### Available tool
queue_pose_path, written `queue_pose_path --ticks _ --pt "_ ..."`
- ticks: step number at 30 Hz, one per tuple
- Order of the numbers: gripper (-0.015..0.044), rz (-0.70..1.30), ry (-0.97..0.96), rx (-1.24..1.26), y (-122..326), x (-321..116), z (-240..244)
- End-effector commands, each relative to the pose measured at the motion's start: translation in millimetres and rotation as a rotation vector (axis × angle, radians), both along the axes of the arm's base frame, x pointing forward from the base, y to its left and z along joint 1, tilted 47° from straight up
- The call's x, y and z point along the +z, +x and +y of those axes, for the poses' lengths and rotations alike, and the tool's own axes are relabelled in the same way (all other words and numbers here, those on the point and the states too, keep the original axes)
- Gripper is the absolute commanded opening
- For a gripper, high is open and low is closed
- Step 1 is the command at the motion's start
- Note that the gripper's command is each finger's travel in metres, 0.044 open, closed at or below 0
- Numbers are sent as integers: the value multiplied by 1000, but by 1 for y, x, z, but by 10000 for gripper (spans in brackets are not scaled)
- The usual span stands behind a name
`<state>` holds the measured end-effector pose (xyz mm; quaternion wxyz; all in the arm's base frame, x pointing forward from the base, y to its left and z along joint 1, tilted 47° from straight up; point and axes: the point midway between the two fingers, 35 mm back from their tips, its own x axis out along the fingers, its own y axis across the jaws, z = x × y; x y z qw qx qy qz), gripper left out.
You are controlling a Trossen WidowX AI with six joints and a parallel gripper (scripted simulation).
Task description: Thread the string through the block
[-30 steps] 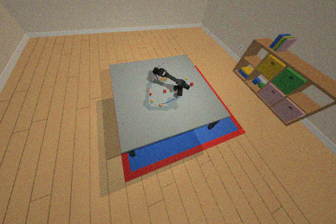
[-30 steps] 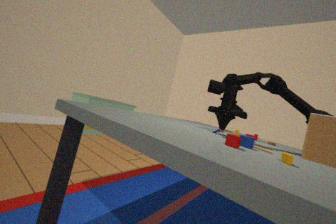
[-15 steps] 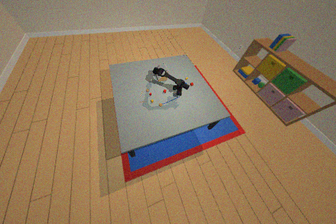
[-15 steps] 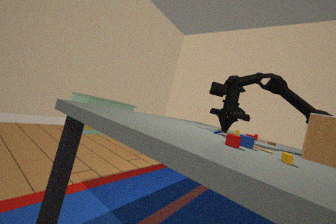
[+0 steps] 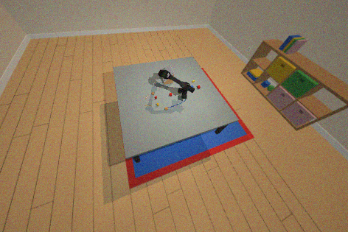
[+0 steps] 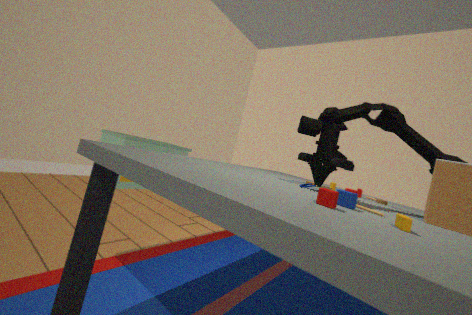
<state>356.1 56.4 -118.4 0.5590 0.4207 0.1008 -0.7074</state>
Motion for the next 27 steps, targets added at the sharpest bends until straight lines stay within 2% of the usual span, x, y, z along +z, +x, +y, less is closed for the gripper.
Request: queue_pose_path --ticks 1,27 --pt "0 7 -7 1 -3 2 -5" --pt "0 9 -8 2 -18 24 -26"
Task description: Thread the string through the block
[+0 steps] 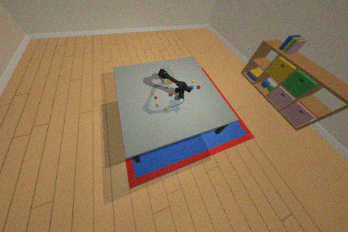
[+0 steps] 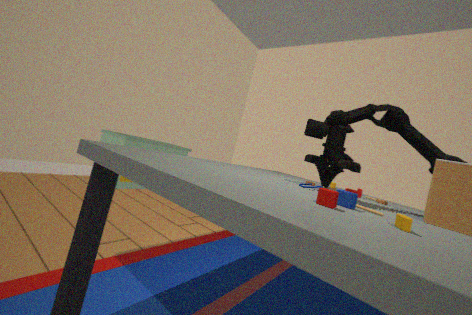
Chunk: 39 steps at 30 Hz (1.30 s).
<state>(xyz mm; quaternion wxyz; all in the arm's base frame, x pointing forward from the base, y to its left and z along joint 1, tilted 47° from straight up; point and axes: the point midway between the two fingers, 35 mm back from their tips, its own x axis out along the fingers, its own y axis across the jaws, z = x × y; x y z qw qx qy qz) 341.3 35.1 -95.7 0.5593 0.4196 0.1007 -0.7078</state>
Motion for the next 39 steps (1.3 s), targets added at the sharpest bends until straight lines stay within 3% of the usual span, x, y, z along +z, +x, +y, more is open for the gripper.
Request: queue_pose_path --ticks 1,39 --pt "0 7 -6 2 -4 2 -5" --pt "0 8 -5 3 -29 26 -32"
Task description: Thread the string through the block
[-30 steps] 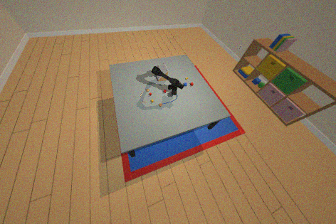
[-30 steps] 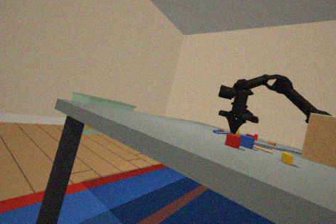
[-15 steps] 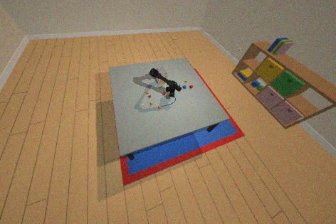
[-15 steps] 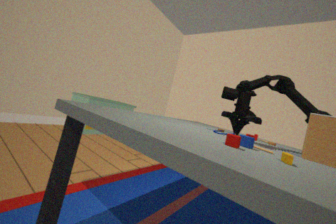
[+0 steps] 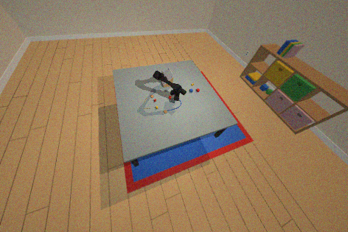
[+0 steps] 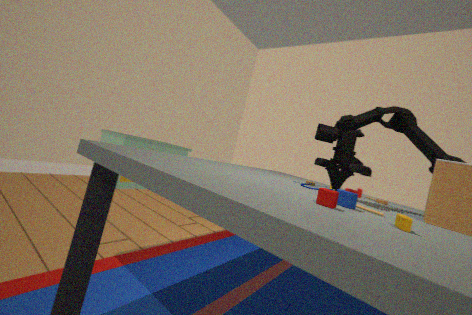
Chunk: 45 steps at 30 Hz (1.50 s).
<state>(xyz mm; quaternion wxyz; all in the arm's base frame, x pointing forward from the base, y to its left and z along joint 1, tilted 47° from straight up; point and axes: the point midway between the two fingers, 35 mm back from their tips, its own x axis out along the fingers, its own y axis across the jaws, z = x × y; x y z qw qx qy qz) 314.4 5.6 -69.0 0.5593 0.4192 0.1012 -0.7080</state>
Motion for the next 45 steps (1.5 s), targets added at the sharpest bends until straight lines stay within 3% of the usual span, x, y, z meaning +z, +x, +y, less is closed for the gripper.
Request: queue_pose_path --ticks 1,45 --pt "0 7 -5 3 -2 0 -3" --pt "0 9 -5 4 -30 36 -37"
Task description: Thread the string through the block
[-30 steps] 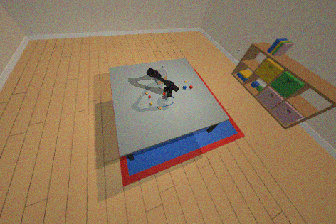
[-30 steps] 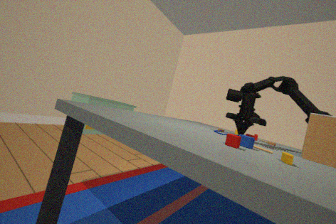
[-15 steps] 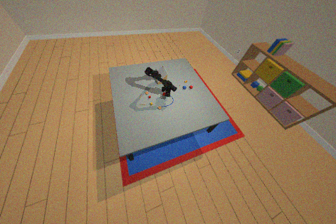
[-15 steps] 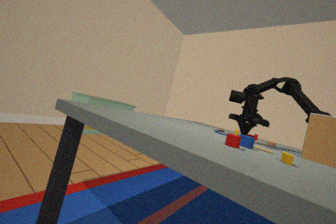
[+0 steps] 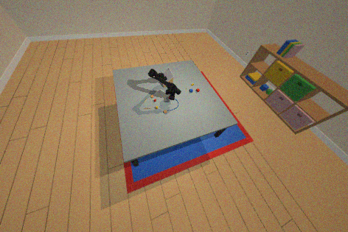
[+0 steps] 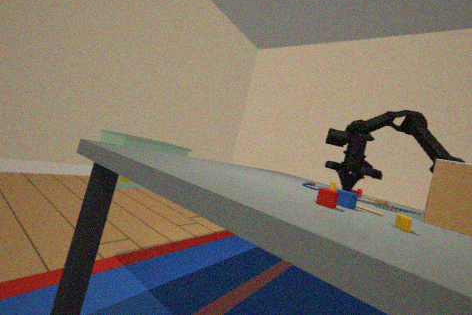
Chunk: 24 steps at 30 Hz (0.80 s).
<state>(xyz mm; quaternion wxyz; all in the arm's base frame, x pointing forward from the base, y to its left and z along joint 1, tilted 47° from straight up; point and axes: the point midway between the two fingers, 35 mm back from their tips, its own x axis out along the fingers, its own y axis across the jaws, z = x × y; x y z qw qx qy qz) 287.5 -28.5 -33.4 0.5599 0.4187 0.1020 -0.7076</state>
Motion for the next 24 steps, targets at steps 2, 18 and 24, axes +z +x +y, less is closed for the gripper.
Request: queue_pose_path --ticks 2,18,24 --pt "26 0 0 0 0 0 0" --pt "121 -11 6 19 6 52 58" --pt "121 304 8 327 2 57 53"
